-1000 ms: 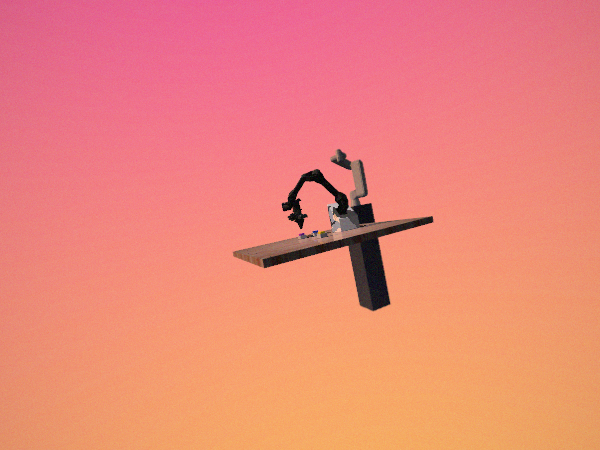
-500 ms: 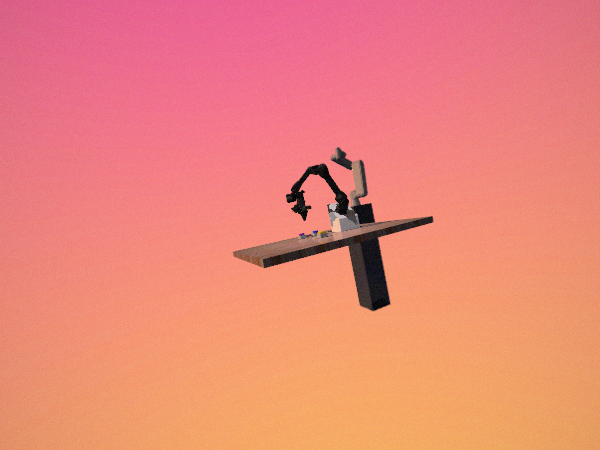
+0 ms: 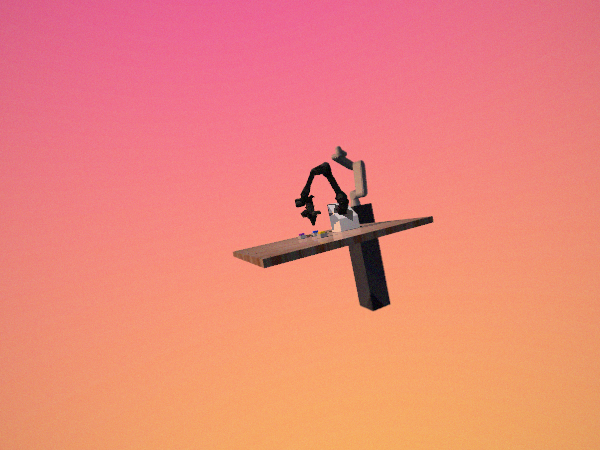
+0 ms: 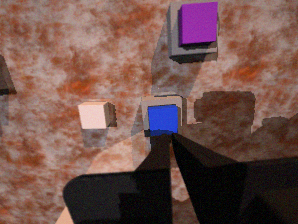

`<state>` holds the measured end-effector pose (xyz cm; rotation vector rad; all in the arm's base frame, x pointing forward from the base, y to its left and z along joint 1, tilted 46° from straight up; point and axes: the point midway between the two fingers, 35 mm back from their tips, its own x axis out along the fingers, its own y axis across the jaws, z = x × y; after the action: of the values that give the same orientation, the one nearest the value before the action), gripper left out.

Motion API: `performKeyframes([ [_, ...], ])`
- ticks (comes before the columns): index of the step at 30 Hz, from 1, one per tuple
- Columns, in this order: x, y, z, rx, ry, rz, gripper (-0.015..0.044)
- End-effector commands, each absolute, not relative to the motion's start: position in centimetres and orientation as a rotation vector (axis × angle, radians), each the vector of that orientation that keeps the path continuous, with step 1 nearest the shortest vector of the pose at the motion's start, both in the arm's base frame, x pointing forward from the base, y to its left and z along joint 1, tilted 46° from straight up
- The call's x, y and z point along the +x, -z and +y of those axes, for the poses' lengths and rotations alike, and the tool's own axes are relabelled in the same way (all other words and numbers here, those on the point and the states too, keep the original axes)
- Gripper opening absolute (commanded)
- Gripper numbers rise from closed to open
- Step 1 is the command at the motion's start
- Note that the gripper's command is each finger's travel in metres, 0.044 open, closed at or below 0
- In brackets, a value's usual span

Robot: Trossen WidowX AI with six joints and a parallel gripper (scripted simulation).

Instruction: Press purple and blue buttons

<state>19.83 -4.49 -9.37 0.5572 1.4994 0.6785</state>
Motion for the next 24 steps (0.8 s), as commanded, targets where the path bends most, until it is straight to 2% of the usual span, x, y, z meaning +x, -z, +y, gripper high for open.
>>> performKeyframes([
  [1,19.6,10.3,-3.5,0.566,-0.673,1.496,0.002],
  [24,19.4,12.6,-1.1,0.567,-0.675,1.495,0.002],
])
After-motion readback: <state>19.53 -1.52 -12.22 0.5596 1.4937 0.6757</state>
